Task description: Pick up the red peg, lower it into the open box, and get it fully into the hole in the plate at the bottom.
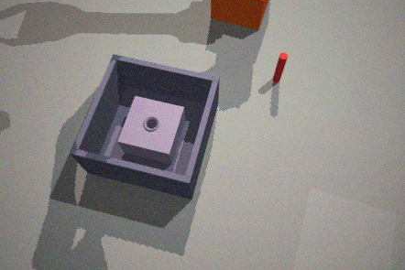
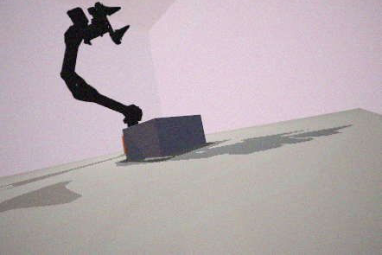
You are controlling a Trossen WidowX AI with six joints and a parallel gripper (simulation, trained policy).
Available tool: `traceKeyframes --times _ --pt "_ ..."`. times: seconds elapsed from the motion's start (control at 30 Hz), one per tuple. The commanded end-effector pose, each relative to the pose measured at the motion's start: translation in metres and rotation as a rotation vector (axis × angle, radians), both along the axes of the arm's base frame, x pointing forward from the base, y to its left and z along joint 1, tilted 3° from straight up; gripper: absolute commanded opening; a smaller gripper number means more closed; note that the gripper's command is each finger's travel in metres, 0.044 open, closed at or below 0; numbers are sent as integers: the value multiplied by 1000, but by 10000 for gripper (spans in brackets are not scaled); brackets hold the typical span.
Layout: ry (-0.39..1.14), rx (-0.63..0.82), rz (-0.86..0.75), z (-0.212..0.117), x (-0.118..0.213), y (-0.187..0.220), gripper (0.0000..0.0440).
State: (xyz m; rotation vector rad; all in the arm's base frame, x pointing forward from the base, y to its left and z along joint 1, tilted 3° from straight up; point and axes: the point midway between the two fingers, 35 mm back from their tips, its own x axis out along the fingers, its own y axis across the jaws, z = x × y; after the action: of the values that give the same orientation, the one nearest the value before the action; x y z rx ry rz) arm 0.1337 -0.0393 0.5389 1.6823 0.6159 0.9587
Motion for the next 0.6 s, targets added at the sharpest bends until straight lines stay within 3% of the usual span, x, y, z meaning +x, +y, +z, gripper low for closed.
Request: traceKeyframes --times 0.0,0.27,0.57 --pt "-40 -103 -24 -8 -20 31 440" --pt "-67 -371 -95 -48 -42 103 440" --pt "9 -669 -145 -115 -30 165 440"
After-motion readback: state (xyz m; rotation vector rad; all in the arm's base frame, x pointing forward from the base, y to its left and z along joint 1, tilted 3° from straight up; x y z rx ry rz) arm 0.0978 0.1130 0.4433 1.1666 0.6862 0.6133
